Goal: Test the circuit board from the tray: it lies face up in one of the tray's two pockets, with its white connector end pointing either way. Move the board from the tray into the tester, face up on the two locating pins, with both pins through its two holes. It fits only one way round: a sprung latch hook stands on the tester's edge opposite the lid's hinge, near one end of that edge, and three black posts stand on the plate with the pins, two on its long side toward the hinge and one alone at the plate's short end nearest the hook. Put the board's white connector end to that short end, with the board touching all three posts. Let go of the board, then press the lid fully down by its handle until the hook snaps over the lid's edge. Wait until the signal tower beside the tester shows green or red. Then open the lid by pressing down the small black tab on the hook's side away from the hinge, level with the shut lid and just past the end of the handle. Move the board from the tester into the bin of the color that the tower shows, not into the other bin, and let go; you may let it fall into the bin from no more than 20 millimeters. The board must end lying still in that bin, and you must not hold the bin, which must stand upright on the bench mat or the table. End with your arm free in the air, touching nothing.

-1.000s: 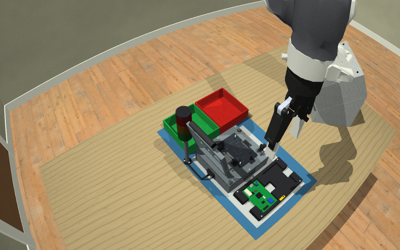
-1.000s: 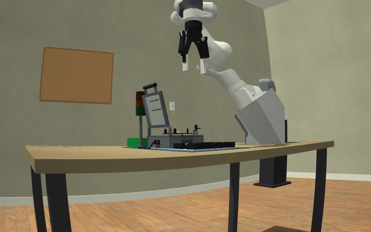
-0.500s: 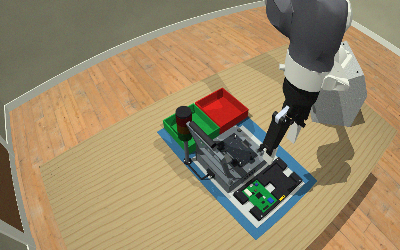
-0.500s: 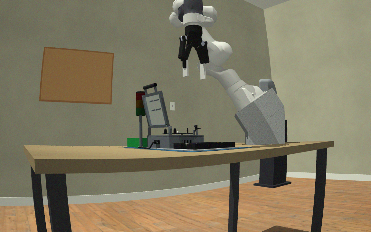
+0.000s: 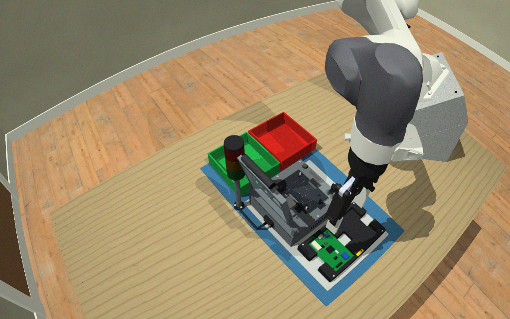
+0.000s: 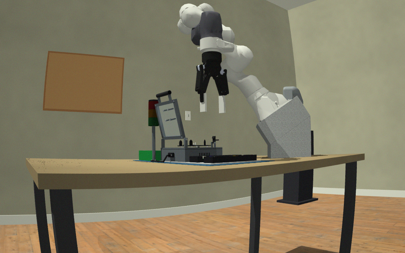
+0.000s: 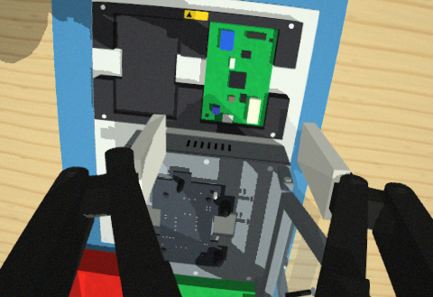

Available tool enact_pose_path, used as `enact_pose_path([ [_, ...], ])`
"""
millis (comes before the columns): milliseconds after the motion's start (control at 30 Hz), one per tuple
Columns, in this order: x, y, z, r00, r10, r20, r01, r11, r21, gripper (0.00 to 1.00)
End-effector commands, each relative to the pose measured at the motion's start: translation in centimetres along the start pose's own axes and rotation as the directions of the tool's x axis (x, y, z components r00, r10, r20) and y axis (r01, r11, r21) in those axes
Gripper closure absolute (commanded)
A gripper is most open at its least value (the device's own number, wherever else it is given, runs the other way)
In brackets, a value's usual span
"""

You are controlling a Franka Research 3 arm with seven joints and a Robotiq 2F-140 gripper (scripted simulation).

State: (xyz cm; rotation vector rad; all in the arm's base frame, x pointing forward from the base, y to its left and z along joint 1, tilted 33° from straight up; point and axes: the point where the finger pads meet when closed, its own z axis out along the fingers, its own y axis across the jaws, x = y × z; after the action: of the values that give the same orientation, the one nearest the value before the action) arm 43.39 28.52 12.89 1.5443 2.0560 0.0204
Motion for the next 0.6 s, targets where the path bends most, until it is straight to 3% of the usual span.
enact_pose_path([
  [0, 0.5, 0.6, 2.3, 0.998, 0.052, -0.018, -0.053, 0.998, -0.019, 0.42],
  [333, 0.6, 0.7, 8.6, 0.998, 0.052, -0.018, -0.053, 0.998, -0.019, 0.42],
  [567, 0.7, 0.7, 10.4, 0.998, 0.052, -0.018, -0.053, 0.998, -0.019, 0.42],
])
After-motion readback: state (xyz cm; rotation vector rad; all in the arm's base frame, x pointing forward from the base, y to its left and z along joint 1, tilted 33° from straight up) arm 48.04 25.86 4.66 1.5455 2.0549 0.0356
